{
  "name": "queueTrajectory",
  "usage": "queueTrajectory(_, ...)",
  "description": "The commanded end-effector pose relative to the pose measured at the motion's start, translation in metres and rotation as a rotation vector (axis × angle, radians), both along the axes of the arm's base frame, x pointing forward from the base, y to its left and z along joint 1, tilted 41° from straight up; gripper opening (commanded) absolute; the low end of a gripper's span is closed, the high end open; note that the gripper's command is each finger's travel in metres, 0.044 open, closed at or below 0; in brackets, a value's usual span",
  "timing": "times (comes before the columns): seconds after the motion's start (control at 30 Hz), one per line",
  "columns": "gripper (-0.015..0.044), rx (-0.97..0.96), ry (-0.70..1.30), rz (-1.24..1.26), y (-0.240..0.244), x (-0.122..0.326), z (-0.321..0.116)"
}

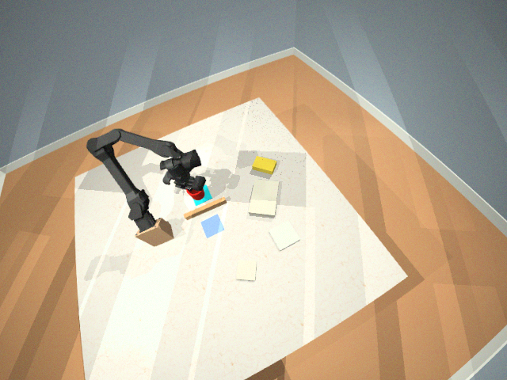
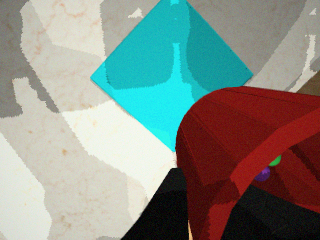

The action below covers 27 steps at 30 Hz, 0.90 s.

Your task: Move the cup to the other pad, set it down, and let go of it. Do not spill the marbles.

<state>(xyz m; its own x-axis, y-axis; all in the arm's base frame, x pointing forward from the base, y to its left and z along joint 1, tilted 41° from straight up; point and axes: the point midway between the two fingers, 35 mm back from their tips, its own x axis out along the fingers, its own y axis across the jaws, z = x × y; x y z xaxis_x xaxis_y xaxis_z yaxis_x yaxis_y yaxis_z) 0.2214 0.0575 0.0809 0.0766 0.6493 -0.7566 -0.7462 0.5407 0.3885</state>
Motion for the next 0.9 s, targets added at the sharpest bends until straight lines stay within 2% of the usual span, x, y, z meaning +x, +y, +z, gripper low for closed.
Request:
queueTrajectory(0.0,0.0000,0.004,0.002,0.000,0.008,-0.001,0.007)
queueTrajectory(0.37,0.0000,0.007,0.001,0.000,0.024,-0.003,0.021)
queueTrajectory(0.87,0.0000,0.007,0.001,0.000,0.034,-0.001,0.009)
